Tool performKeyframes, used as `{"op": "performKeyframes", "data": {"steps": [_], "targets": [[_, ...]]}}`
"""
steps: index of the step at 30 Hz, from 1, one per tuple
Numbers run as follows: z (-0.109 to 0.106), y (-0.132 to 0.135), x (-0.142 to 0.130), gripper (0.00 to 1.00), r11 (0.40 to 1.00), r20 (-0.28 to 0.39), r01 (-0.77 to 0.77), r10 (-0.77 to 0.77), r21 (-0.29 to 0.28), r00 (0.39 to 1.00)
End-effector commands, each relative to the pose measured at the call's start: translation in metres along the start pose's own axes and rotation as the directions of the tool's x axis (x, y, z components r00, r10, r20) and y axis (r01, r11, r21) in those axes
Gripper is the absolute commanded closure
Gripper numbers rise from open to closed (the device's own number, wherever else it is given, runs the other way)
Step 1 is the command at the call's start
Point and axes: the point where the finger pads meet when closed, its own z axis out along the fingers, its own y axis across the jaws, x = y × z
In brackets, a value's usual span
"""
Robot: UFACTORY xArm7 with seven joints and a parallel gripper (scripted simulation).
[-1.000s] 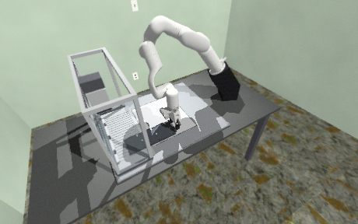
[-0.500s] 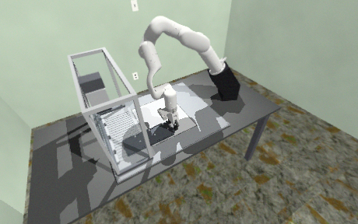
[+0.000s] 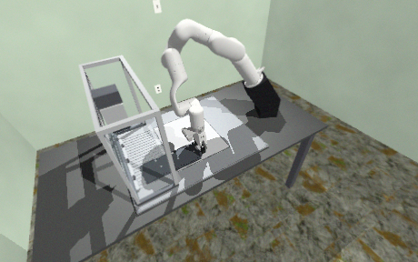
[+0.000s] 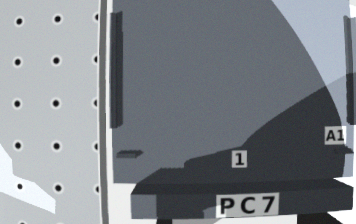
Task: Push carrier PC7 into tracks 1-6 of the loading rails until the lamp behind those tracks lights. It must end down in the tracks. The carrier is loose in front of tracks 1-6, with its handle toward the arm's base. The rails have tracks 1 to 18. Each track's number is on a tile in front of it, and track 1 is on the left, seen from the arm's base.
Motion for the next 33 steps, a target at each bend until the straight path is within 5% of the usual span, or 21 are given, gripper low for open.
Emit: {"op": "performKeyframes", "data": {"steps": [1,33], "targets": [[-0.001,-0.001,0.005,0.18,1.000,-0.003,0.001,-0.001,0.002,1.000],[-0.001,-0.001,0.029,0.18,1.000,-0.003,0.001,-0.001,0.002,1.000]]}}
